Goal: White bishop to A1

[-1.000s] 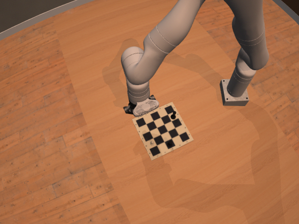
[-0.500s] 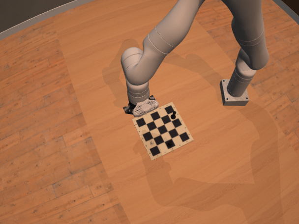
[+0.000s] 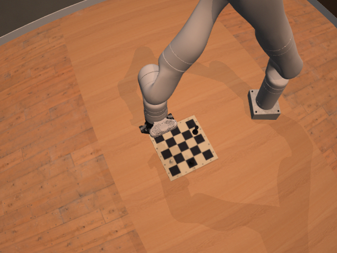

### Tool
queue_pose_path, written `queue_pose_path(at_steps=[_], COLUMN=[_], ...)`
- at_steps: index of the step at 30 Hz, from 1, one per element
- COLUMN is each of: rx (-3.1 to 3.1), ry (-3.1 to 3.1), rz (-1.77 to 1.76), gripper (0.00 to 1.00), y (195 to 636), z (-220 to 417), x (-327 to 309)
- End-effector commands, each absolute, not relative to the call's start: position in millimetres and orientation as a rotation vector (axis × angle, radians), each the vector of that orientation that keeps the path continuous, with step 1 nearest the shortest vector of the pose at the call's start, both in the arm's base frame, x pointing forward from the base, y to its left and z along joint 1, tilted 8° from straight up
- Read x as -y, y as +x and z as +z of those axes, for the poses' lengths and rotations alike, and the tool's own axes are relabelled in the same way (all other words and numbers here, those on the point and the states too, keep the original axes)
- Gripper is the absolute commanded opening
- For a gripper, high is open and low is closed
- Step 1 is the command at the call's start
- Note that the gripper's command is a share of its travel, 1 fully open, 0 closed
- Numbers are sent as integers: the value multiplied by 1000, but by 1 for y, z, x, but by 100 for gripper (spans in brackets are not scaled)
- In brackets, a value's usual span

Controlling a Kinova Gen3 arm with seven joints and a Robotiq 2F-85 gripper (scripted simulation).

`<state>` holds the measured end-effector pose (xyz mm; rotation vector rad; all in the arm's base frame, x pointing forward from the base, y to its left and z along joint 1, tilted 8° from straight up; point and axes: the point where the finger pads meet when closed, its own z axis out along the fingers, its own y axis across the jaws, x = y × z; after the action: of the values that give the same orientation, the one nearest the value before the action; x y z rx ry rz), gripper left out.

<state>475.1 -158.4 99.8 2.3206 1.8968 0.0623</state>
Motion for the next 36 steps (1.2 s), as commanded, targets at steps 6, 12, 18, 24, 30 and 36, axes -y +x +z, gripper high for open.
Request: queue_pose_path(at_steps=[6,12,18,24,30,36], rx=[-1904,-1904,-1904,-1904,-1904,-1904], ry=[2332,2332,2332,2332,2332,2332], rz=[47,47,47,47,47,47], gripper=[0,0,0,0,0,0], y=[475,477,477,477,477,477], z=[61,49,47,47,47,47], x=[161,162,162,162,162,162])
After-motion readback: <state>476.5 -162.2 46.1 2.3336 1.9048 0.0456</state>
